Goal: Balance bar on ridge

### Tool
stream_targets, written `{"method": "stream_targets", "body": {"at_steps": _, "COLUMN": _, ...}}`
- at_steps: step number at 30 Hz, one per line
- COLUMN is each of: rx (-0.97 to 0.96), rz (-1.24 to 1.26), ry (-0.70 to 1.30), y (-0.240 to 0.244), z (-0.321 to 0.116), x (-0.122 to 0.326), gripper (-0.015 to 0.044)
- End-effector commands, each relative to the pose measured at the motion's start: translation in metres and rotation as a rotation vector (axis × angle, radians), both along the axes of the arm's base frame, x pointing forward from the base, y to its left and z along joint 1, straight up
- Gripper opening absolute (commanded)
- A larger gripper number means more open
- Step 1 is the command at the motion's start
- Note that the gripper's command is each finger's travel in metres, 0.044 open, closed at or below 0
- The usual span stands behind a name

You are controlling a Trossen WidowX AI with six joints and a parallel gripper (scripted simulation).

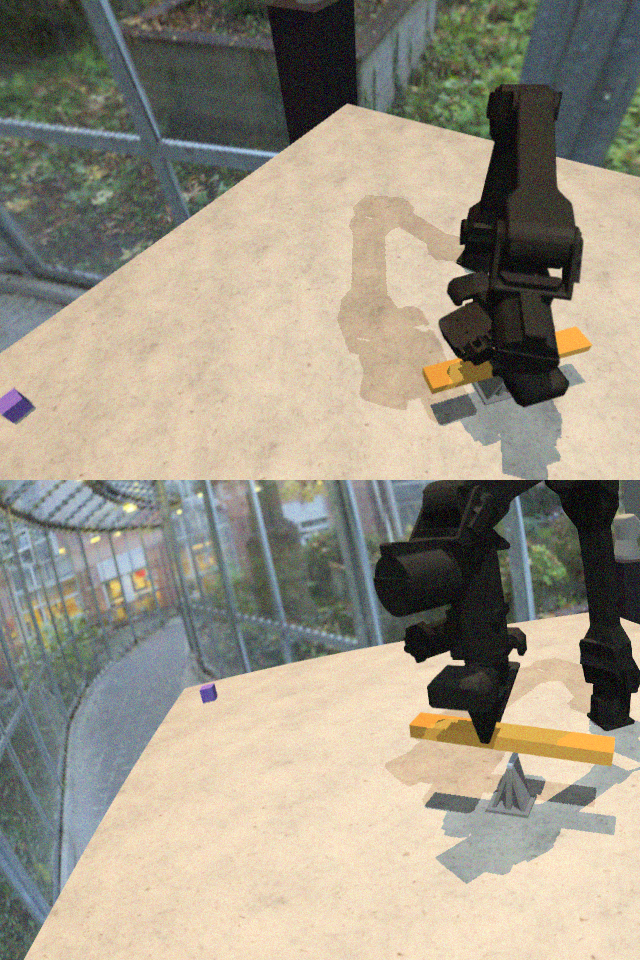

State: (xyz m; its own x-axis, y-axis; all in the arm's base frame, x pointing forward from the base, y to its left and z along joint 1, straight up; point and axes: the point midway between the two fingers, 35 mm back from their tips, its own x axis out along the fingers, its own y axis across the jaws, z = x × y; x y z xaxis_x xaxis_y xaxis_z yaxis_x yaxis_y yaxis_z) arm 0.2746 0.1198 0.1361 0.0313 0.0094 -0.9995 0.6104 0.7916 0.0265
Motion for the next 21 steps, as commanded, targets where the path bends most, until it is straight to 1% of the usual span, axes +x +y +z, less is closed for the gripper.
{"method": "stream_targets", "body": {"at_steps": 1, "rx": 0.003, "rz": -0.002, "ry": 0.004, "y": 0.0, "z": -0.0076, "x": -0.0006, "gripper": 0.0}}
{"method": "stream_targets", "body": {"at_steps": 6, "rx": 0.003, "rz": -0.002, "ry": 0.004, "y": -0.0004, "z": -0.0133, "x": -0.0008, "gripper": 0.0}}
{"method": "stream_targets", "body": {"at_steps": 21, "rx": 0.003, "rz": -0.002, "ry": 0.004, "y": -0.0005, "z": -0.0126, "x": -0.0008, "gripper": 0.0}}
